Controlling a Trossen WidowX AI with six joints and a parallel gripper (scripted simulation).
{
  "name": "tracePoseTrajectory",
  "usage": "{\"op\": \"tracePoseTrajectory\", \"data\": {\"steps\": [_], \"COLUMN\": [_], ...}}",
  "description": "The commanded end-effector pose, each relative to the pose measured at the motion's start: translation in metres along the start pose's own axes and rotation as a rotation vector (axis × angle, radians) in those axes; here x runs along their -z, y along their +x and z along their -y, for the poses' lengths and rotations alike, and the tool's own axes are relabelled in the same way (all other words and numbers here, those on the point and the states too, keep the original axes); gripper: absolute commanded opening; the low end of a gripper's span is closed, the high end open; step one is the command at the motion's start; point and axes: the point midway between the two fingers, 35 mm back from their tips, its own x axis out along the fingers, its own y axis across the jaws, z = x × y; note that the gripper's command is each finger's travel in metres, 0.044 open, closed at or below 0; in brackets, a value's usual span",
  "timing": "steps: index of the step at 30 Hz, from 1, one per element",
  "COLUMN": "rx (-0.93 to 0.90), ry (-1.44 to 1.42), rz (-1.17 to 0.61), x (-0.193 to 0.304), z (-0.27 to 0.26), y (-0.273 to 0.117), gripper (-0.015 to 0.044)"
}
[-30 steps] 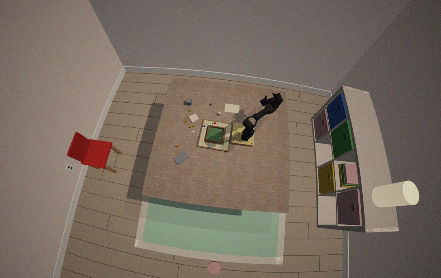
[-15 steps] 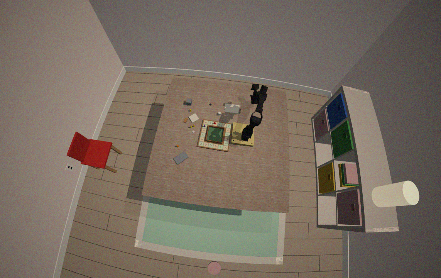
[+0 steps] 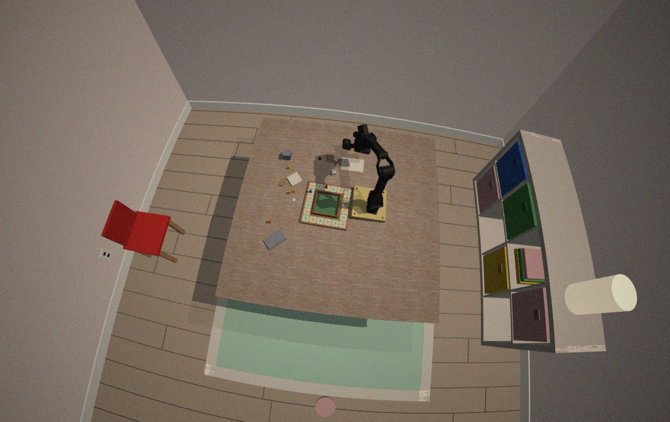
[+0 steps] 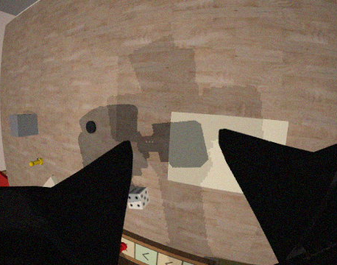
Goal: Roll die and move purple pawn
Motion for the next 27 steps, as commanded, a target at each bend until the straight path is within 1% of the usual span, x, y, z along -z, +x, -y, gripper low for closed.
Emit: {"op": "tracePoseTrajectory", "data": {"steps": [1, 5, 12, 14, 24, 27], "rx": [0.057, 0.062, 0.014, 0.008, 0.008, 0.008], "ry": [-0.536, -1.040, -1.622, -1.666, -1.666, -1.666], "rz": [-0.175, -0.347, -0.562, -0.579, -0.579, -0.579], "x": [0.034, 0.068, 0.114, 0.118, 0.121, 0.124], "z": [-0.035, -0.063, -0.089, -0.091, -0.091, -0.087], "y": [0.030, 0.050, 0.065, 0.065, 0.064, 0.073], "gripper": [0.0275, 0.0275, 0.0275, 0.0275, 0.0275, 0.0275]}}
